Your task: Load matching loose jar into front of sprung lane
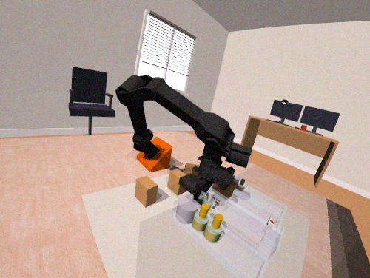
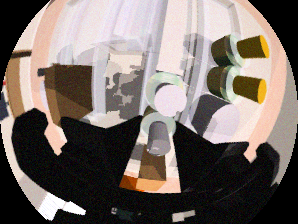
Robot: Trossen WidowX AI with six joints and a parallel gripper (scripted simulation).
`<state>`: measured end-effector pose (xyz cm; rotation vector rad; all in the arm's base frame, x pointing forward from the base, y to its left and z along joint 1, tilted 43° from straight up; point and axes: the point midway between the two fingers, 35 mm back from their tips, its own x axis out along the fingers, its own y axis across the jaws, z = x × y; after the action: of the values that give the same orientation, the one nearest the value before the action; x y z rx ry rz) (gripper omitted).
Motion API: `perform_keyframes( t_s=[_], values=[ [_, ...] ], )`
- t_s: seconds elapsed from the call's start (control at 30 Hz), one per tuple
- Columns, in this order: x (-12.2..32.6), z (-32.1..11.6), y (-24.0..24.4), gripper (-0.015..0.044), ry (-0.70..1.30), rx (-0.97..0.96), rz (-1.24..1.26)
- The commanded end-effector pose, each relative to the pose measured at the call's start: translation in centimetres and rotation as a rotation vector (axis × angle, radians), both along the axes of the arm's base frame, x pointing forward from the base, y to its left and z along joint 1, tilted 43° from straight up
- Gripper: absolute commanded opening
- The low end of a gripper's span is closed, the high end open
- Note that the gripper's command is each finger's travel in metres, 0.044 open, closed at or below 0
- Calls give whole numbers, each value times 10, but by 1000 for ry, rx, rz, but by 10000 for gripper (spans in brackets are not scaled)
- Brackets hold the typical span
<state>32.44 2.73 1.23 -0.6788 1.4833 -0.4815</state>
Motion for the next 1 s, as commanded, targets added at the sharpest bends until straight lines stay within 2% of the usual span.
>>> perform_keyframes(
  t_s=[0.0,0.73,0.97],
  values=[
    [2,2,-2,0,-18,-8,-2],
    [-3,0,0,0,-18,-7,-2],
    [-2,0,0,184,-18,-7,-2]
  ],
)
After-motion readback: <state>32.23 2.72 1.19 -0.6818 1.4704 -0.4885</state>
